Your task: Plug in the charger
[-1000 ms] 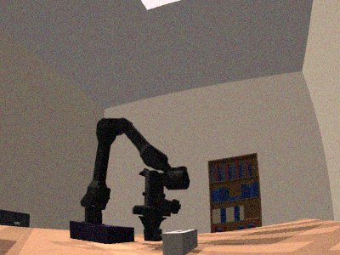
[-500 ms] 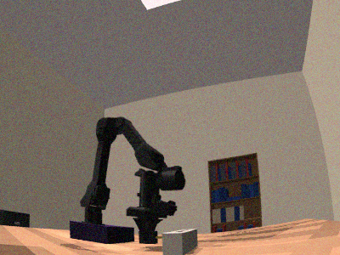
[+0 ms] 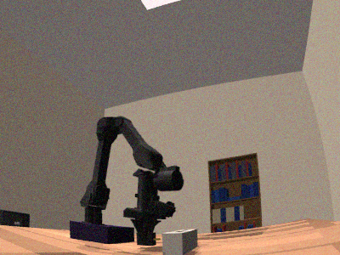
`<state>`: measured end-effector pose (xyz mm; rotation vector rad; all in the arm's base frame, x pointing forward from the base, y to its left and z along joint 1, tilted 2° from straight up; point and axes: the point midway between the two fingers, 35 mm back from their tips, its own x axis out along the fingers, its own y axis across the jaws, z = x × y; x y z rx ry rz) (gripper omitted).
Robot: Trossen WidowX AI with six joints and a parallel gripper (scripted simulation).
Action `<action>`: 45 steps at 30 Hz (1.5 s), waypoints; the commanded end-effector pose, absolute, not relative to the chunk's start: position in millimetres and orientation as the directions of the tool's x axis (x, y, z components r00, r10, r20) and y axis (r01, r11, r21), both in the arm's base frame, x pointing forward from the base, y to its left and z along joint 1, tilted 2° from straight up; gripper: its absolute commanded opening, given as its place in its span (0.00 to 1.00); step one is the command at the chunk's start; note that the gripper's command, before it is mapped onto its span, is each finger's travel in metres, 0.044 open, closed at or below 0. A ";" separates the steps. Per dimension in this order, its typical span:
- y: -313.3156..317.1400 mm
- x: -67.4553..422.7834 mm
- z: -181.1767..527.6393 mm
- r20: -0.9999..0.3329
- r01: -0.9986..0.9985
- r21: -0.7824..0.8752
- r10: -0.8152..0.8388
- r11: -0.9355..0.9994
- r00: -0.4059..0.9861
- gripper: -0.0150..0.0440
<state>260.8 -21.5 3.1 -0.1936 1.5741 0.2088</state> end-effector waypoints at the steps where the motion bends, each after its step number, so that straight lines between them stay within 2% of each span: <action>1: -22.6 266.3 3.6 -1.000 -0.256 0.006 0.003 0.967 -0.012 0.25; 45: -20.8 305.1 4.5 -1.000 -0.252 0.006 0.004 0.968 -0.009 0.25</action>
